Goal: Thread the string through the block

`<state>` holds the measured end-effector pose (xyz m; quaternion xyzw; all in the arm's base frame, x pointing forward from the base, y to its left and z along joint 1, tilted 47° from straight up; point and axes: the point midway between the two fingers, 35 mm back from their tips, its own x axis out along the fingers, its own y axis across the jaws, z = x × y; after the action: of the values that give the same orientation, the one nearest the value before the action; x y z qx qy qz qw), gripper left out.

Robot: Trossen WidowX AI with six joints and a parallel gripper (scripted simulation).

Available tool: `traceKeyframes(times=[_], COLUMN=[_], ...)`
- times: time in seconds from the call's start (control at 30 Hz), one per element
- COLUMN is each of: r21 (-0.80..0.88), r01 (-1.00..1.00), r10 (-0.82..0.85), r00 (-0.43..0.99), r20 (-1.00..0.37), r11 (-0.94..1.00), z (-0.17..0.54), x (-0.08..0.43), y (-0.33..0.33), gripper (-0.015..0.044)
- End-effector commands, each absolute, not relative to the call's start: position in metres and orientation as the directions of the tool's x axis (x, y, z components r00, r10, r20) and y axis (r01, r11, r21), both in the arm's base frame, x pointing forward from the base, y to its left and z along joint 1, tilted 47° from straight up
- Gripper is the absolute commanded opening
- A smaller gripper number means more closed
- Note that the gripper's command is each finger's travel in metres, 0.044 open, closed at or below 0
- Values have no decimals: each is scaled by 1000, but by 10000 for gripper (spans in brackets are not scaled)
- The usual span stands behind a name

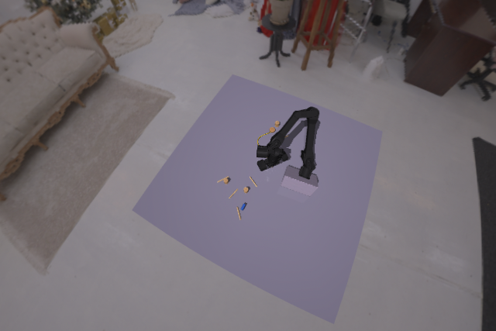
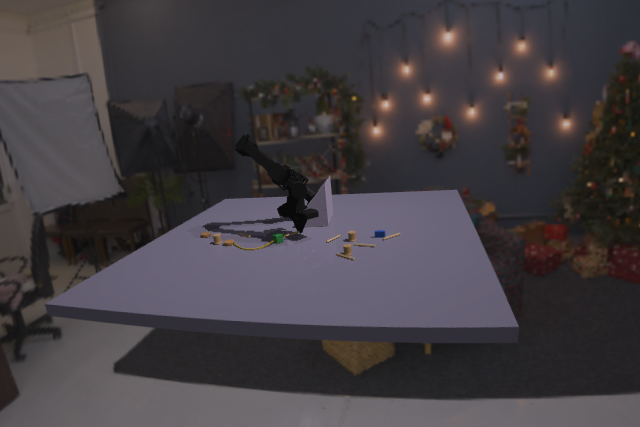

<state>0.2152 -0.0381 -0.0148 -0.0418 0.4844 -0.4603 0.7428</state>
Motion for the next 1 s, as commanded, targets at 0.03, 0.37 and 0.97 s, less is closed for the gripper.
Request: traceKeyframes(times=[0.03,0.37,0.97], r21=[-508,-506,-506], r01=[643,643,642], r10=[-723,-721,-722], r00=[104,106,110], r20=[-683,-684,-683], r11=[573,575,576], z=[-18,-22,-28], x=[210,205,198], y=[-36,-31,-28], gripper=[0,0,184])
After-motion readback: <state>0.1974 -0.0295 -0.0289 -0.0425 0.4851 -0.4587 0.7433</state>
